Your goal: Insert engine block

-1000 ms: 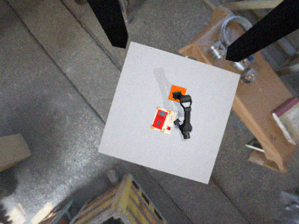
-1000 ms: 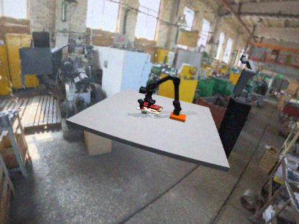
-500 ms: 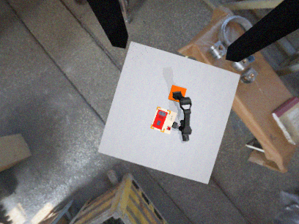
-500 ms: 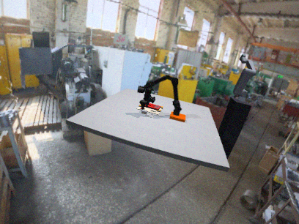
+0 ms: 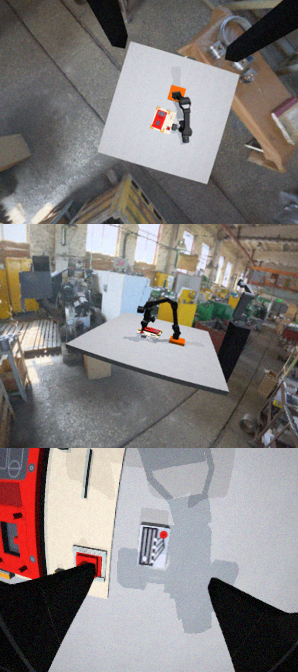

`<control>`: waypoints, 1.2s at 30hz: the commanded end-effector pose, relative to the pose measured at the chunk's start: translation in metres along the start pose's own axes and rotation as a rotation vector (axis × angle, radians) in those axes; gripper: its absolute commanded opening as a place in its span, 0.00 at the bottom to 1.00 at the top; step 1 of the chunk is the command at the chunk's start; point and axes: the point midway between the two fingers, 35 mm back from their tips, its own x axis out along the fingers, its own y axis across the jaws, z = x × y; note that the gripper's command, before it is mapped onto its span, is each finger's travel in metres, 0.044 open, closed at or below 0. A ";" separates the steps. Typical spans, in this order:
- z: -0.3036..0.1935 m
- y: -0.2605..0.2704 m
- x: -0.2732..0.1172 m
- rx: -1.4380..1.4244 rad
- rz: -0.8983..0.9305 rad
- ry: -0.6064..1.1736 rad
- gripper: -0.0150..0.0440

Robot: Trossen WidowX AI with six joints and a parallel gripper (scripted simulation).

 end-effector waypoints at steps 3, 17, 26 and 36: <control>0.001 0.000 0.024 -0.008 -0.001 -0.005 1.00; 0.001 0.000 0.052 -0.008 -0.001 -0.005 1.00; 0.001 0.000 0.067 -0.008 -0.001 -0.005 1.00; 0.001 0.000 0.074 -0.008 -0.001 -0.005 0.82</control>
